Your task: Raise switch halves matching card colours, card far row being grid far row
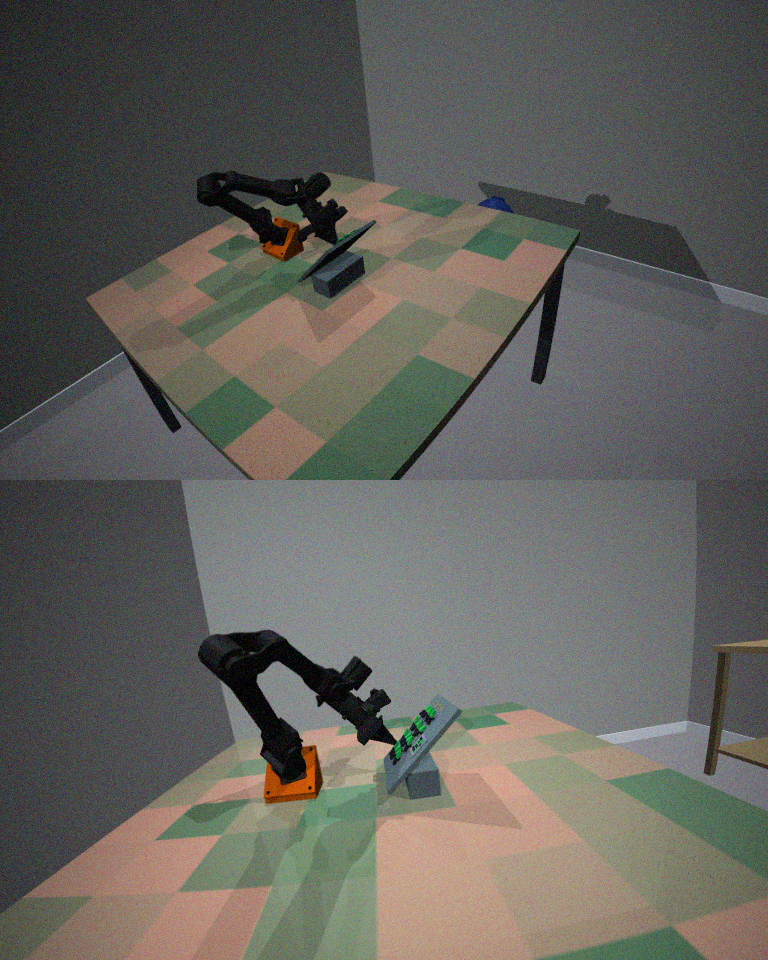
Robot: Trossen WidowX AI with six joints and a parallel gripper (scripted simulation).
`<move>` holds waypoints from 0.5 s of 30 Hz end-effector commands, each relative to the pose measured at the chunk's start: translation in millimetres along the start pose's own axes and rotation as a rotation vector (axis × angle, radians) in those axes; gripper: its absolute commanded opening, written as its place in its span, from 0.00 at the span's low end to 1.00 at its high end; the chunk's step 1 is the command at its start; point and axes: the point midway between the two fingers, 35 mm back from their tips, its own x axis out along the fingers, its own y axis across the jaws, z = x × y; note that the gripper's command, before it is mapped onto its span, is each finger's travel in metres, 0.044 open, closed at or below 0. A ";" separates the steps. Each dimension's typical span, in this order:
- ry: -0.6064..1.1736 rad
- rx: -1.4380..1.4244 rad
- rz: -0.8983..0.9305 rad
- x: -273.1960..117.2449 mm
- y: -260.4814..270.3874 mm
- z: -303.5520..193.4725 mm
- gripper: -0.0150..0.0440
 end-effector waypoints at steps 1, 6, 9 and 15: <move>0.001 -0.003 0.005 0.7 0.8 -0.3 0.25; 0.001 -0.003 0.005 1.4 0.8 -0.3 0.25; 0.001 -0.003 0.005 1.8 0.8 -0.3 0.25; 0.001 -0.003 0.005 2.6 0.8 -0.3 0.25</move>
